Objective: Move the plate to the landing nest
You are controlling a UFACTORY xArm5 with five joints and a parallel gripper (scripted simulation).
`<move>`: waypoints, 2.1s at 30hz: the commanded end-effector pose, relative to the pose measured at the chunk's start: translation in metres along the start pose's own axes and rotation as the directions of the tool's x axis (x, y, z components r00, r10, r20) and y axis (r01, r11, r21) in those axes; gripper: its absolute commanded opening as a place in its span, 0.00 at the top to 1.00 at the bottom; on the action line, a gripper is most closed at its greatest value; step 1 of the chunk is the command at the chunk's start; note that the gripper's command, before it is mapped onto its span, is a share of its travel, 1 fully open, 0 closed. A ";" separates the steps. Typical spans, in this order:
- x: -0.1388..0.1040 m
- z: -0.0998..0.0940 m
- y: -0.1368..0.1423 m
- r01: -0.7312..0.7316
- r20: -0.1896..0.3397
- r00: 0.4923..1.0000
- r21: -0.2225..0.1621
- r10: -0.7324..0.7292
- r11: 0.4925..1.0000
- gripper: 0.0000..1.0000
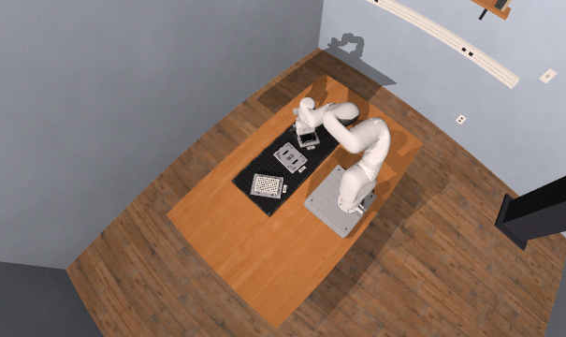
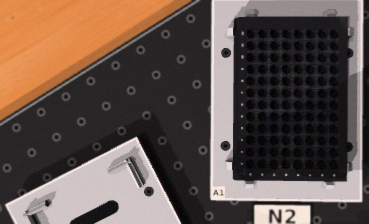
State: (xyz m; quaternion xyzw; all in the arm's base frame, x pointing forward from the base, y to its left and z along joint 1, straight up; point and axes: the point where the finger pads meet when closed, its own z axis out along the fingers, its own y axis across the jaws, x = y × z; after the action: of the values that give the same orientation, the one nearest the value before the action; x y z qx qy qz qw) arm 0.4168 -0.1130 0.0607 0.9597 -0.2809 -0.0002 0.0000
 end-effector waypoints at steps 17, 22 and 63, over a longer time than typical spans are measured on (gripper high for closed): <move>0.079 -0.001 0.046 0.001 -0.004 1.000 -0.004 -0.001 1.000 0.00; 0.079 -0.001 0.046 0.001 -0.004 1.000 -0.004 -0.001 1.000 0.00; 0.079 0.044 0.046 0.001 -0.003 1.000 -0.004 -0.001 1.000 0.00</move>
State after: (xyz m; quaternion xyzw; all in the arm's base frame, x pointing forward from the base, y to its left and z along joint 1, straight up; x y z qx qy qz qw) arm 0.4571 -0.1940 0.0204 0.9598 -0.2806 -0.0004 0.0000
